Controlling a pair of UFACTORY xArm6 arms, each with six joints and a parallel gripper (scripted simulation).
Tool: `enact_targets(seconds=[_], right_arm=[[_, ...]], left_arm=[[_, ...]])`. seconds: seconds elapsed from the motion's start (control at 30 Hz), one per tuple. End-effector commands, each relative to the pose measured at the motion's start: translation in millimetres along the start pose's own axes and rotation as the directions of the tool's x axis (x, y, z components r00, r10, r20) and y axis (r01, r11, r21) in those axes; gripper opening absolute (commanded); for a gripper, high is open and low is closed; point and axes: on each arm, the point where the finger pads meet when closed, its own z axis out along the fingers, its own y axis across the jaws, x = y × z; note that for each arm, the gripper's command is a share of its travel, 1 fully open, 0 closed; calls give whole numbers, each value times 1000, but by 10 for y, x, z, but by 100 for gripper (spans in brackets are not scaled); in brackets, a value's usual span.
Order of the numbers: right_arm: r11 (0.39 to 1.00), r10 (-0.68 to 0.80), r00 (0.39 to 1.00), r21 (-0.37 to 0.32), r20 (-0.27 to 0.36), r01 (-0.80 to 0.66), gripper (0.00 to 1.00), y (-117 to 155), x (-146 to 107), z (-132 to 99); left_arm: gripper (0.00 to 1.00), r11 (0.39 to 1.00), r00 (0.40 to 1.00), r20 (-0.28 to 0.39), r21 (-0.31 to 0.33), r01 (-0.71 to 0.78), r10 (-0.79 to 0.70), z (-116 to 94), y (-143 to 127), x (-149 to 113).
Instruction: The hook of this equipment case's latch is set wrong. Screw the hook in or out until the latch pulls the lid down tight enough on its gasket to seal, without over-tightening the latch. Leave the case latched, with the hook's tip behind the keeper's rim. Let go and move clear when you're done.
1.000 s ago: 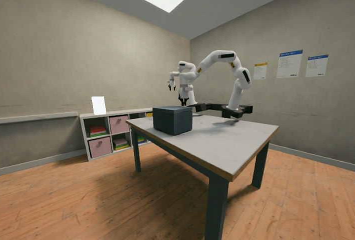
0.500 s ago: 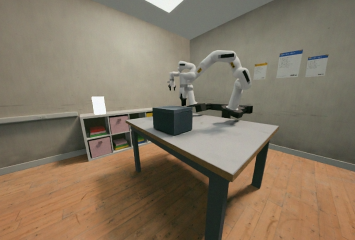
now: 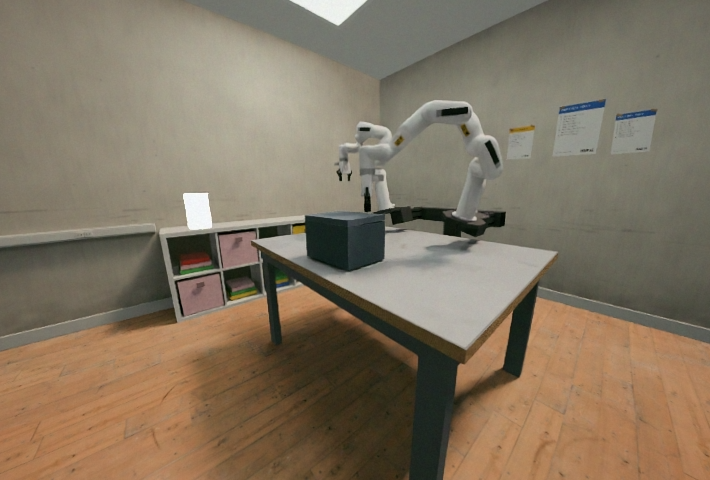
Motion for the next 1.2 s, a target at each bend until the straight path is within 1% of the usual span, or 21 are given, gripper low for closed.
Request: enact_targets(seconds=[0.0, 0.2, 0.27, 0.67, 0.77, 0.83, 1.17], right_arm=[[1000, 0, 1000, 0, -4, 0, 100, 0, 10, -17], [1000, 0, 1000, 0, -4, 0, 100, 0, 10, -17], [1000, 0, 1000, 0, -4, 0, 100, 0, 10, -17], [1000, 0, 1000, 0, -4, 0, 100, 0, 10, -17], [1000, 0, 1000, 0, -4, 0, 100, 0, 10, -17], [1000, 0, 1000, 0, -4, 0, 100, 0, 10, -17], [1000, 0, 1000, 0, -4, 0, 100, 0, 10, -17]], left_arm=[[24, 987, 987, 7, -10, 162, -162, -20, 5, -13], [24, 954, 954, 8, -9, 299, -299, -20, 5, -13], [24, 954, 954, 8, -9, 299, -299, -20, 5, -13], [24, 859, 859, 10, -7, 511, -511, -21, 5, -13], [24, 834, 834, 10, -7, 552, -552, -21, 5, -13], [24, 834, 834, 10, -7, 552, -552, -21, 5, -13], [24, 756, 756, 11, -6, 655, -655, -21, 5, -13]])
